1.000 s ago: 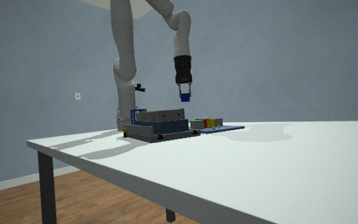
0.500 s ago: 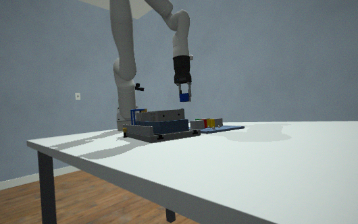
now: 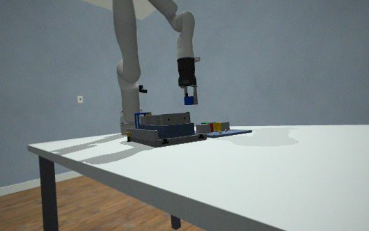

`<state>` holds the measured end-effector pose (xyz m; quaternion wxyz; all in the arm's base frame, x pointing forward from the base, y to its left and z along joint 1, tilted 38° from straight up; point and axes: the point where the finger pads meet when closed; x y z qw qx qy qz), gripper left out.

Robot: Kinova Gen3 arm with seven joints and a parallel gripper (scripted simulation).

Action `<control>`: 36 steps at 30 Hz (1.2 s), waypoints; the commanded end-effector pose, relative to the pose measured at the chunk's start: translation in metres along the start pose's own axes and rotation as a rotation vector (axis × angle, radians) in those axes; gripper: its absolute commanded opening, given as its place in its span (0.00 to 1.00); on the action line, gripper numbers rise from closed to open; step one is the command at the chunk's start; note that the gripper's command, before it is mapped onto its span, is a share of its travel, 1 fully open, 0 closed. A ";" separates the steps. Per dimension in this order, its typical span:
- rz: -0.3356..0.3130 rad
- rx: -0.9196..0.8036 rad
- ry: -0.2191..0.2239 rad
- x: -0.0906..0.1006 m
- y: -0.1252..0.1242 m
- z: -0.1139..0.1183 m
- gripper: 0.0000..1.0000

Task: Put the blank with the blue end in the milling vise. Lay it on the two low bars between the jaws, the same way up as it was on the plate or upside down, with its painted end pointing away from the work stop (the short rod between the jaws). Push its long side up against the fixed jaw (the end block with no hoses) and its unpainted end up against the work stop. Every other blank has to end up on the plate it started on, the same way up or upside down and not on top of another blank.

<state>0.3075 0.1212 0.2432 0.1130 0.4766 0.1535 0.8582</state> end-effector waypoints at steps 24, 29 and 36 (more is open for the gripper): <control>0.002 -0.350 0.001 0.000 0.000 0.000 0.00; 0.003 -0.427 0.002 0.001 0.000 0.000 0.00; 0.003 -0.468 0.001 0.000 0.000 0.000 0.00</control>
Point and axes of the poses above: the point where the finger pads meet when closed, its own x axis back along the fingers, its own z axis across the jaws, y = z × x, and after that the axes turned 12 degrees about -x, right-handed
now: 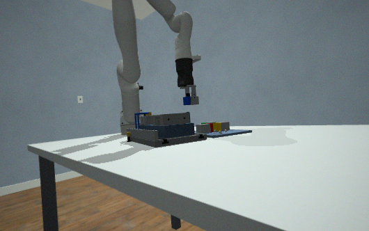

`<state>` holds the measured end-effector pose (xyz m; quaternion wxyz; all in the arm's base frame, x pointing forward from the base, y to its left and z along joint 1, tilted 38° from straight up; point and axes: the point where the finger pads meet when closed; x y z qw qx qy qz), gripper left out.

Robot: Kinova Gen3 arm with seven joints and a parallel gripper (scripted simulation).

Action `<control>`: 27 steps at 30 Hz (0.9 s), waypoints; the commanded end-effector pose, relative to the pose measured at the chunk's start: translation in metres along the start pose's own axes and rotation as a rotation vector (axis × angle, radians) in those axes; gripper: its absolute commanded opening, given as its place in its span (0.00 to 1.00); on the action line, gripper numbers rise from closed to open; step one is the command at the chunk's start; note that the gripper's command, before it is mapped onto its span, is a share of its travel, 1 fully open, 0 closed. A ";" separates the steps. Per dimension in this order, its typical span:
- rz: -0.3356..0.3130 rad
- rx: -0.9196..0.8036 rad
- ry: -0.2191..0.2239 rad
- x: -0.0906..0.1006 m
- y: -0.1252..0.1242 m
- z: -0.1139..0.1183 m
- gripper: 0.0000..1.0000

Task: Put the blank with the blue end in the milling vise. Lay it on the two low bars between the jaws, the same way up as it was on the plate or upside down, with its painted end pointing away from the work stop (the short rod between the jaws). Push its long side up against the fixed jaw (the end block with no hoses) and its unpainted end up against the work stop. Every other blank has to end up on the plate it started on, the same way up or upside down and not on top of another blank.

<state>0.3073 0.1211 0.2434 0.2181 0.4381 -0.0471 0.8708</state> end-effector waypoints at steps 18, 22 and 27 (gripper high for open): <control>0.002 -0.089 0.001 0.000 0.014 0.014 0.00; 0.002 -0.089 0.001 -0.001 0.023 0.023 0.00; 0.002 -0.089 0.002 -0.001 0.035 0.035 0.00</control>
Point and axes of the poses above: the point where the finger pads meet when closed, its own x axis back along the fingers, its own z axis across the jaws, y = z × x, and after that the axes turned 12 degrees about -x, right-handed
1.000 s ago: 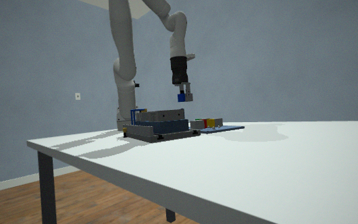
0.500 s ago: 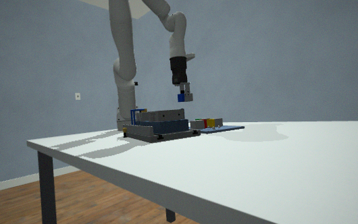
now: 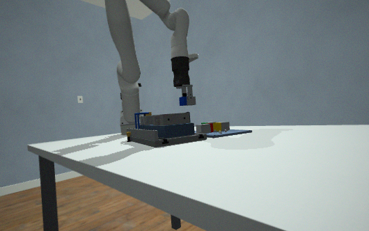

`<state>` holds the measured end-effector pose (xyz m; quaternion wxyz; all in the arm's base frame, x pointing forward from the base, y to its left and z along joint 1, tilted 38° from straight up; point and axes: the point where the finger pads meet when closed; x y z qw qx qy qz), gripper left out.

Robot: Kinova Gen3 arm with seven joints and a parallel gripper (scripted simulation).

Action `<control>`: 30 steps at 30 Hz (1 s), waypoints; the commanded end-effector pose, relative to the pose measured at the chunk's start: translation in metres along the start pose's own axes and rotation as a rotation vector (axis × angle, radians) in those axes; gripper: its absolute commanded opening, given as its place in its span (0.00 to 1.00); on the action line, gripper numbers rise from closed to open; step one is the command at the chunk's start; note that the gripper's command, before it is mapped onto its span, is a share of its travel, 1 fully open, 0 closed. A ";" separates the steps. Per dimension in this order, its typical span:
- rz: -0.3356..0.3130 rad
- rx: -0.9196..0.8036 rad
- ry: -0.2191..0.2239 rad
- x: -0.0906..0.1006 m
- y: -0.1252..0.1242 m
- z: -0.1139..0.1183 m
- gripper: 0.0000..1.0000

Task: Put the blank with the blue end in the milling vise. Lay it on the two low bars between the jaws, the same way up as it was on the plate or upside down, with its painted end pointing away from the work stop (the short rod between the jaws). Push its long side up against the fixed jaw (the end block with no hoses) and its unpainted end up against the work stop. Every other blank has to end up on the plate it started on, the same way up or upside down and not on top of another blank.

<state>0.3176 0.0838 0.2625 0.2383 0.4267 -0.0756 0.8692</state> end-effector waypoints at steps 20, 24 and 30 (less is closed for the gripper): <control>0.002 -0.005 -0.002 -0.003 0.036 0.041 0.00; 0.005 -0.008 -0.003 -0.003 0.045 0.051 0.00; 0.008 -0.013 -0.005 -0.004 0.058 0.066 0.00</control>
Point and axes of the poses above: the point where the finger pads meet when closed, its own x axis back along the fingers, its own z axis across the jaws, y = z × x, and after that the axes turned 12 degrees about -x, right-handed
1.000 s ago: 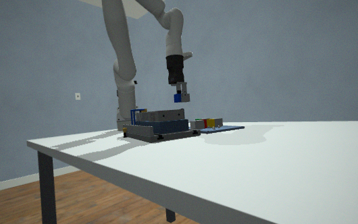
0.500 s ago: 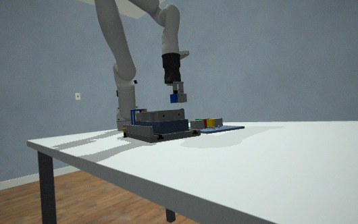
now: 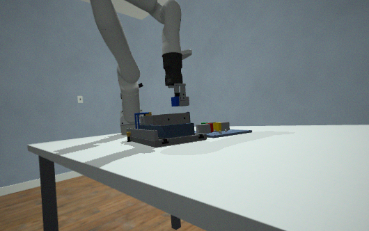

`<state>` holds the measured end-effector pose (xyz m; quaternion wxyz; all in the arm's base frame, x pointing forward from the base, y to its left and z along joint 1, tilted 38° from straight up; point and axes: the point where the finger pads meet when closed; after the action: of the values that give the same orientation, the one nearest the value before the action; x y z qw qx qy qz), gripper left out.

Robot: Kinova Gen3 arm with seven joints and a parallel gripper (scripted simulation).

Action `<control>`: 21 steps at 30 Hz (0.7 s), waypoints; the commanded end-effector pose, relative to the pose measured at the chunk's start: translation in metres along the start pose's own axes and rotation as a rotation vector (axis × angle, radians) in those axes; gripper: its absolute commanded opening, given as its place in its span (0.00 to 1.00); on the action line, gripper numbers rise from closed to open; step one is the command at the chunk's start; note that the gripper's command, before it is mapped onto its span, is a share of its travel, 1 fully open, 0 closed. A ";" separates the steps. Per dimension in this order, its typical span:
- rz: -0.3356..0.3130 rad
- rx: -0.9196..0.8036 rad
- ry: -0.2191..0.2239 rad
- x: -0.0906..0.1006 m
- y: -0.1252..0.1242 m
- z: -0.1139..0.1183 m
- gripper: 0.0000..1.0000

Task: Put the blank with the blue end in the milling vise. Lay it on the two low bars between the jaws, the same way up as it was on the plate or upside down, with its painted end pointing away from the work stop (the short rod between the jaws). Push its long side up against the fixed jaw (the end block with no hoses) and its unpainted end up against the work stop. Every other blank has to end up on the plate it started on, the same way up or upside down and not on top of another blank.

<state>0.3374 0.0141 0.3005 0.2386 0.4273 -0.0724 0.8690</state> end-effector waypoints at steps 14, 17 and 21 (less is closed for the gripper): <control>0.010 -0.017 -0.005 -0.001 0.032 0.037 0.00; 0.012 -0.019 -0.006 -0.001 0.039 0.046 0.00; 0.014 -0.023 -0.007 -0.001 0.049 0.058 0.00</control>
<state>0.3536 -0.0430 0.3339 0.2380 0.4283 -0.0737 0.8686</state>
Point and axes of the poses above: the point where the finger pads meet when closed, its own x axis back along the fingers, its own z axis across the jaws, y = z × x, and after that the axes turned 12 degrees about -x, right-handed
